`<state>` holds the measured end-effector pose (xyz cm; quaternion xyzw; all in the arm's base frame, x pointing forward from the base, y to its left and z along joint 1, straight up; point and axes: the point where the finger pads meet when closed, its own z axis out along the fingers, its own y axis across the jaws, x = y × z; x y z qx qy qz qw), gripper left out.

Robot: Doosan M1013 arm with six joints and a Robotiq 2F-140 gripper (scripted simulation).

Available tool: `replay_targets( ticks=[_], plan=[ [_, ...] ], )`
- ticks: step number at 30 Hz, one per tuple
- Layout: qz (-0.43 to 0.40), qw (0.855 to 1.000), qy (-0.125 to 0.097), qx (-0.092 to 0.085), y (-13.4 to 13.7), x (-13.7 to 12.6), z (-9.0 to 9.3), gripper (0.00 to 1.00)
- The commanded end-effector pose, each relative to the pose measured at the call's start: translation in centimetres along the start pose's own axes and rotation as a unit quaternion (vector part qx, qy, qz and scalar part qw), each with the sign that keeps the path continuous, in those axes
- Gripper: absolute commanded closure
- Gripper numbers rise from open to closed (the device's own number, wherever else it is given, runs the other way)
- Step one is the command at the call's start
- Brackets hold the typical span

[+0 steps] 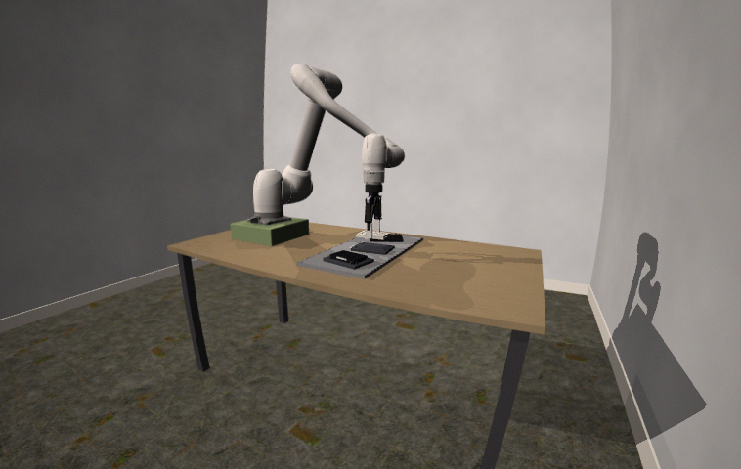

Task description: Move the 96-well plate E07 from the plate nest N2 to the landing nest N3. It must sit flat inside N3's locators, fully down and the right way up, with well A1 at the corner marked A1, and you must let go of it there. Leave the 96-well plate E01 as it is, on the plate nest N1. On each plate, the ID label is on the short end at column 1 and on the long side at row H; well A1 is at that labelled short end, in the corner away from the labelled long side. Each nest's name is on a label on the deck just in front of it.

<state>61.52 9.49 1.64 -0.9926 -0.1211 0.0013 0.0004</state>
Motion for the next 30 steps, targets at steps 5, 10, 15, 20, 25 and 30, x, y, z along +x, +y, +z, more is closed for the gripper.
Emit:
replay_targets(
  ticks=[5, 10, 15, 20, 25, 30],
  plan=[
    [0.0, 1.0, 0.0, 0.0, 0.0, 0.0, 0.0, 1.0],
    [0.0, 1.0, 0.0, 0.0, 0.0, 0.0, 0.1, 1.0],
    [0.0, 1.0, 0.0, 0.0, 0.0, 0.0, 0.6, 1.0],
    [0.0, 1.0, 0.0, 0.0, 0.0, 0.0, 1.1, 1.0],
    [0.0, 1.0, 0.0, 0.0, 0.0, 0.0, 2.0, 1.0],
    [0.0, 1.0, 0.0, 0.0, 0.0, 0.0, 2.7, 1.0]
  ],
)
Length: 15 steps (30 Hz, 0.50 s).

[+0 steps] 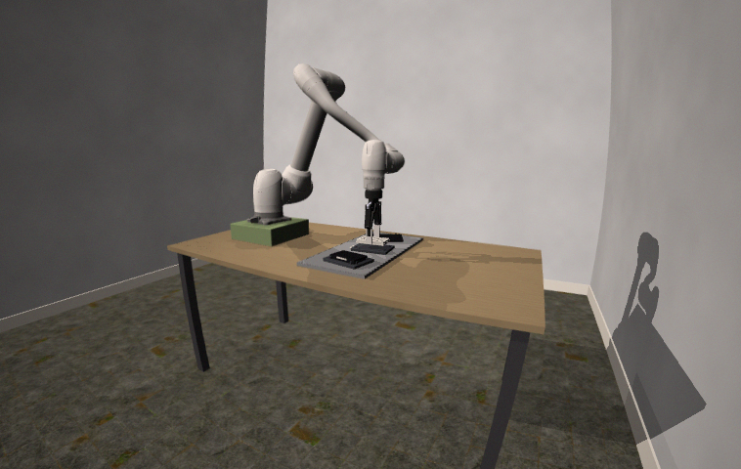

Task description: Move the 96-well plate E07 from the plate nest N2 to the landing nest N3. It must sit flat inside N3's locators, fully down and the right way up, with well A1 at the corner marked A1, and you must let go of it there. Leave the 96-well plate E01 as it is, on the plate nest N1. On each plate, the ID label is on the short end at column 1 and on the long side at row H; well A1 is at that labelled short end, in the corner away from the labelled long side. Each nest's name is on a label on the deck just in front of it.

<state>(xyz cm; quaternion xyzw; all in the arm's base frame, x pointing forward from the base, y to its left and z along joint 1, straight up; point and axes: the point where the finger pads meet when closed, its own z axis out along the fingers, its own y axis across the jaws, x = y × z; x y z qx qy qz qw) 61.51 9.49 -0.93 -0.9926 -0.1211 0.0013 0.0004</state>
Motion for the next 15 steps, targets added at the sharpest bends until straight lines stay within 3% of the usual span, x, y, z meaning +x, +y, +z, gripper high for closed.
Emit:
replay_targets(
  ticks=[1, 15],
  plan=[
    [0.0, 1.0, 0.0, 0.0, 0.0, 0.0, 0.18, 1.0],
    [0.0, 1.0, 0.0, 0.0, 0.0, 0.0, 0.35, 1.0]
  ],
)
